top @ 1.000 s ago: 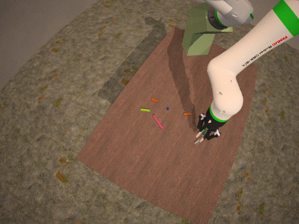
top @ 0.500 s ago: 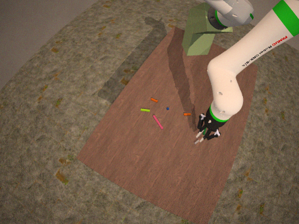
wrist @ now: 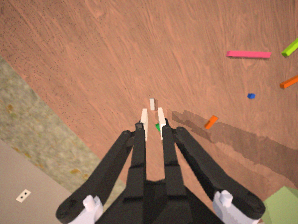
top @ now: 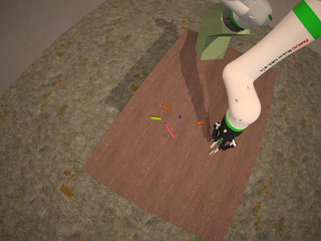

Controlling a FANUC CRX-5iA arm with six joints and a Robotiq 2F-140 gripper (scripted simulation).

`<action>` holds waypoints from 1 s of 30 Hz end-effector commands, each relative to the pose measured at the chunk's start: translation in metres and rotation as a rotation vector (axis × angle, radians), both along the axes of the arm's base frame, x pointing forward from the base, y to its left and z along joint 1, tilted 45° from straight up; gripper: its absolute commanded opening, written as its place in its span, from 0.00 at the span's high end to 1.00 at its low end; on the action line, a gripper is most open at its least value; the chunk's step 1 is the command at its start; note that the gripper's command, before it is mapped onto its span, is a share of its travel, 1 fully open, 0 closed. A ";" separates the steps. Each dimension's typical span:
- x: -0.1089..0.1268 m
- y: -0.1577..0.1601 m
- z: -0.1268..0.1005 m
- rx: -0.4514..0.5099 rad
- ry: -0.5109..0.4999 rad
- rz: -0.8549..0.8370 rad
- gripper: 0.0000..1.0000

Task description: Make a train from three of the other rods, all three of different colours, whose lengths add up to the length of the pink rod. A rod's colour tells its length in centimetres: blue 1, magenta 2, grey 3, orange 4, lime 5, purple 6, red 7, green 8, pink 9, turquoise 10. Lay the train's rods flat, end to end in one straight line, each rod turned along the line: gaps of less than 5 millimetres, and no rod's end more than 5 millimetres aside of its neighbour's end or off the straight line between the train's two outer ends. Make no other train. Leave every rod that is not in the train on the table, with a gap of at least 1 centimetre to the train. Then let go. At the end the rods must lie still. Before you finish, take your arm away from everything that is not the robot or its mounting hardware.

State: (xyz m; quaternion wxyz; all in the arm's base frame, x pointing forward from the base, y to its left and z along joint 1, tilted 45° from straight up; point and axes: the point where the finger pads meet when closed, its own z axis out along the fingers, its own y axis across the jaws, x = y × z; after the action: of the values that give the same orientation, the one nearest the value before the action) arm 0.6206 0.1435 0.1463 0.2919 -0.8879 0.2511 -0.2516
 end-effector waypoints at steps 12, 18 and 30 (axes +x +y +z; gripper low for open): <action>0.007 0.004 -0.007 0.000 0.000 0.000 0.85; 0.012 0.008 -0.014 0.000 0.000 0.000 0.85; 0.021 0.014 -0.024 0.000 0.000 0.000 0.85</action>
State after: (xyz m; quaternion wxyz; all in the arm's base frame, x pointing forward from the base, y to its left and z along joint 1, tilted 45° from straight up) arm 0.6401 0.1562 0.1236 0.2915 -0.8882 0.2513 -0.2510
